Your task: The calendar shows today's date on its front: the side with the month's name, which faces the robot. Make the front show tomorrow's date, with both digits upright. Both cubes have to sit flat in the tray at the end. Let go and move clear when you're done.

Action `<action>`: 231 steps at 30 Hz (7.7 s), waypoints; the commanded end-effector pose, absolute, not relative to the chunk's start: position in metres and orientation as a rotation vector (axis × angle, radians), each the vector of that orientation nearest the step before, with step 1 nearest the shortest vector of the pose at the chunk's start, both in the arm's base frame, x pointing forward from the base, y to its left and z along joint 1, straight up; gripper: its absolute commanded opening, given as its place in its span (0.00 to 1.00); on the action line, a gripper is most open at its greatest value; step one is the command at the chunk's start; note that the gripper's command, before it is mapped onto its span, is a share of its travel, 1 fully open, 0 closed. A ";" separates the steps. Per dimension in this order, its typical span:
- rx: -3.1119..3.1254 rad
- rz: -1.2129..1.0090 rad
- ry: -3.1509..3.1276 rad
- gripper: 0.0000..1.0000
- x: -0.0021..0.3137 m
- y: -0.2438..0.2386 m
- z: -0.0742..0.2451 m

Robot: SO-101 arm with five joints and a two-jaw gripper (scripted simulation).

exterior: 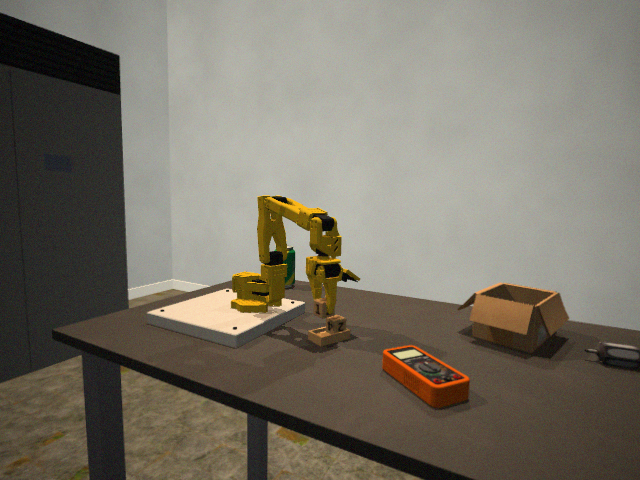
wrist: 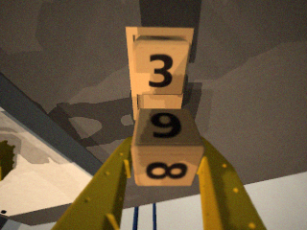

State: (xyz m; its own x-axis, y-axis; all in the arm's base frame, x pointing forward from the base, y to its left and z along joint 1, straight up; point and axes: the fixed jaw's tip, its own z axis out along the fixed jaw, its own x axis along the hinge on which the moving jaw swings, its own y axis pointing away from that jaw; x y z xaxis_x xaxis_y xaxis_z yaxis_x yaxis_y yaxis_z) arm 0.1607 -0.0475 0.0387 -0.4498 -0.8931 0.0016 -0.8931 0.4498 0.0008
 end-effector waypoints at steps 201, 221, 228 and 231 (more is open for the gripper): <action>1.651 -0.030 -2.652 0.36 0.156 -0.045 0.056; 1.651 -0.030 -2.652 0.36 0.156 -0.045 0.056; 1.639 -0.028 -2.661 0.36 0.156 -0.044 0.056; 1.612 -0.024 -2.679 0.36 0.156 -0.043 0.057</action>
State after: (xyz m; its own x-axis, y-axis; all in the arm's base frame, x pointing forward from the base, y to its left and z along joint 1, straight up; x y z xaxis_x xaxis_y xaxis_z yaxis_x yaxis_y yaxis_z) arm 0.1553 -0.0457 0.0534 -0.4587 -0.8885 0.0080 -0.8879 0.4587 0.0351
